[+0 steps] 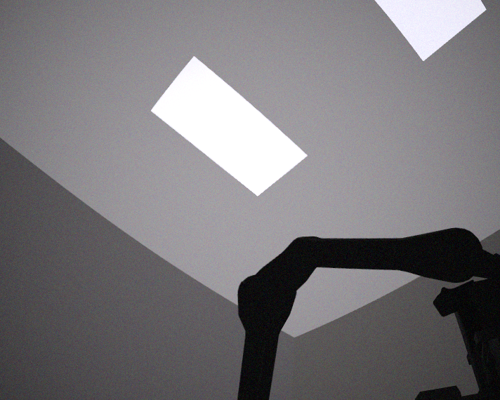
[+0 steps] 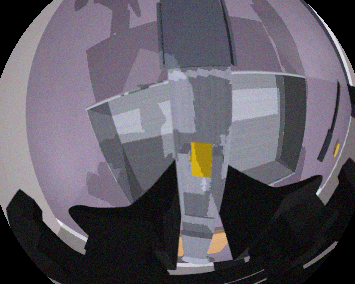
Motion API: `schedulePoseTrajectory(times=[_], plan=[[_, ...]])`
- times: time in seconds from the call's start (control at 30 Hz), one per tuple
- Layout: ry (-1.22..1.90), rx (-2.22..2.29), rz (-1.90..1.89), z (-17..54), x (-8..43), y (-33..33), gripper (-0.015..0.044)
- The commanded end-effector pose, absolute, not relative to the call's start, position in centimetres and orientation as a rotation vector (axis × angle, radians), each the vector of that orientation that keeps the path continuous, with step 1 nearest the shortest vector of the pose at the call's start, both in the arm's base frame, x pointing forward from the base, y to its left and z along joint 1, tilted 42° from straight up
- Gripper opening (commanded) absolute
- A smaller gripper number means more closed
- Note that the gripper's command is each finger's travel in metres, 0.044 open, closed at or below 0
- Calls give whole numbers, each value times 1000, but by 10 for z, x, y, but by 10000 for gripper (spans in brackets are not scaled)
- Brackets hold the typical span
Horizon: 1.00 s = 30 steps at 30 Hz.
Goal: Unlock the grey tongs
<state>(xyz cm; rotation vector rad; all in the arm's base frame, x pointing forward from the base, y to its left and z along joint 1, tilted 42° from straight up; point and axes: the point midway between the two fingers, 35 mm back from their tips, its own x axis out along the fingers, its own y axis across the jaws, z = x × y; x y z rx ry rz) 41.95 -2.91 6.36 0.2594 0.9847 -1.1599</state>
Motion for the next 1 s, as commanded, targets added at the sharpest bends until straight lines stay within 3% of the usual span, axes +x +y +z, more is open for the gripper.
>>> schedulePoseTrajectory(times=[0.0,0.7,0.97], plan=[[1059,171,-1074,47,424,11,-150],[1298,-254,-781,-36,391,159,-150],[1316,-294,-754,-44,384,171,-150]])
